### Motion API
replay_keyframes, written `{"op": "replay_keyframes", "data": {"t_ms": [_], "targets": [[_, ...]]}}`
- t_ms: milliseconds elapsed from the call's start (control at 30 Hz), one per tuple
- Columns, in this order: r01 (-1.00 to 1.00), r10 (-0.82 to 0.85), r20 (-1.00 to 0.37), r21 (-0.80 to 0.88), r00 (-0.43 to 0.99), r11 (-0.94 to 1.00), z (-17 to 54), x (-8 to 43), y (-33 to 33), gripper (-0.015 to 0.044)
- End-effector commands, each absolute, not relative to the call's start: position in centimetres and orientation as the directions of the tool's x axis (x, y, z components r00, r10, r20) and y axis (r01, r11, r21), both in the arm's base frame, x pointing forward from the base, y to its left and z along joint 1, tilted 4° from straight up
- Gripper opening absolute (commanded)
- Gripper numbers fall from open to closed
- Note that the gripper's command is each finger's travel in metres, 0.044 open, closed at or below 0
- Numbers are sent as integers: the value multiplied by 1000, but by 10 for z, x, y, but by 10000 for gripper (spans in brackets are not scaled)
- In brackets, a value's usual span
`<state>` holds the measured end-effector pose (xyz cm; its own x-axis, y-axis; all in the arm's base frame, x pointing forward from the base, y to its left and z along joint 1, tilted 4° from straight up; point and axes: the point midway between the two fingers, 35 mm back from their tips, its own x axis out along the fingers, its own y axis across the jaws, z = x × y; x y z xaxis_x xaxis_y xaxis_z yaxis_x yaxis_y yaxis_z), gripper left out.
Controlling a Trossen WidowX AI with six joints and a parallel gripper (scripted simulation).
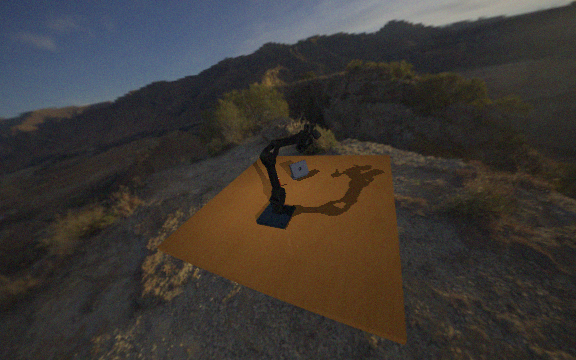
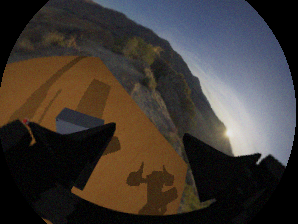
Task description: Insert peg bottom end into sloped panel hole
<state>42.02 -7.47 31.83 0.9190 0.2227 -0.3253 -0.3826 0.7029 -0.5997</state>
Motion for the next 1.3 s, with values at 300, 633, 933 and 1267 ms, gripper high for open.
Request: {"op": "replay_keyframes", "data": {"t_ms": [300,633,933,1267], "targets": [[-502,274,-516,-379,812,777,270,425,-20,440],[-550,293,-653,-227,698,804,235,418,20,440],[-564,287,-765,-118,576,817,206,403,54,440],[-559,249,-868,-39,429,828,177,379,88,440]]}}
